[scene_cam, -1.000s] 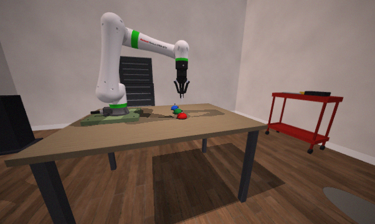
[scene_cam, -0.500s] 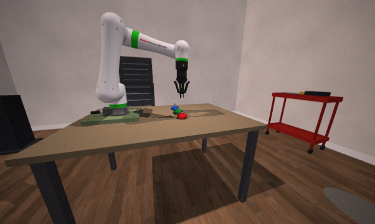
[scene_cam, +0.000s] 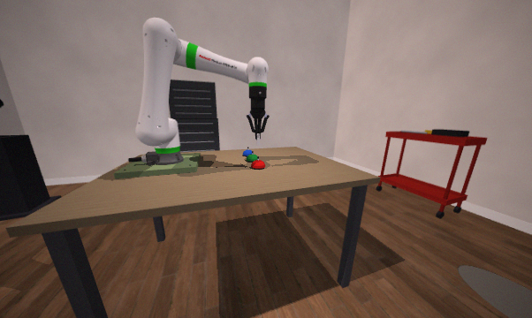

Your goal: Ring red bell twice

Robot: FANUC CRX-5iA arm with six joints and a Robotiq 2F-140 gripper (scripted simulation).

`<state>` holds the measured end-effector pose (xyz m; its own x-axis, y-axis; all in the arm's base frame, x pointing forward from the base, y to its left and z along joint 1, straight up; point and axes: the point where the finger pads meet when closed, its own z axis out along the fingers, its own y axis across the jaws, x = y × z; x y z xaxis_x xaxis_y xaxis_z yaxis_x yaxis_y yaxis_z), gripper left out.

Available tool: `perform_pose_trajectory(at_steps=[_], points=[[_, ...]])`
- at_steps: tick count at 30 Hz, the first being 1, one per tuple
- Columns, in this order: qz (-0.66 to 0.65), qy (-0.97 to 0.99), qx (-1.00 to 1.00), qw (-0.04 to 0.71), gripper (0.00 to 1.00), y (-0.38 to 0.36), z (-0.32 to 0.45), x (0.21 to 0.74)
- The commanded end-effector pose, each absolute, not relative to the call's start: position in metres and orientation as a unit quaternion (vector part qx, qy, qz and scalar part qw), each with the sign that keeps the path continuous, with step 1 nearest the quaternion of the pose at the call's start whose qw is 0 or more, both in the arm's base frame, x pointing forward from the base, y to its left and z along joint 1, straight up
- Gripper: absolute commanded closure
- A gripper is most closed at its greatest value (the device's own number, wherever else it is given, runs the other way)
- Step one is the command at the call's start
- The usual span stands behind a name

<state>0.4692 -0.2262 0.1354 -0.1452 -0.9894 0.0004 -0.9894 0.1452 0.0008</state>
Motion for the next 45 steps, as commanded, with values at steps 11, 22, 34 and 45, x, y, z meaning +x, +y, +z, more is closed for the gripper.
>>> perform_pose_trajectory(at_steps=[11, 22, 34, 45], points=[[0.0, -0.757, 0.654, 0.0, 1.0, -0.226, 0.136, 0.469], [0.0, -0.757, 0.654, 0.001, 1.0, -0.226, 0.134, 0.469], [0.0, -0.757, 0.653, 0.001, 1.0, -0.226, 0.122, 0.468], [0.0, -0.757, 0.653, 0.001, 1.0, -0.226, 0.106, 0.466]])
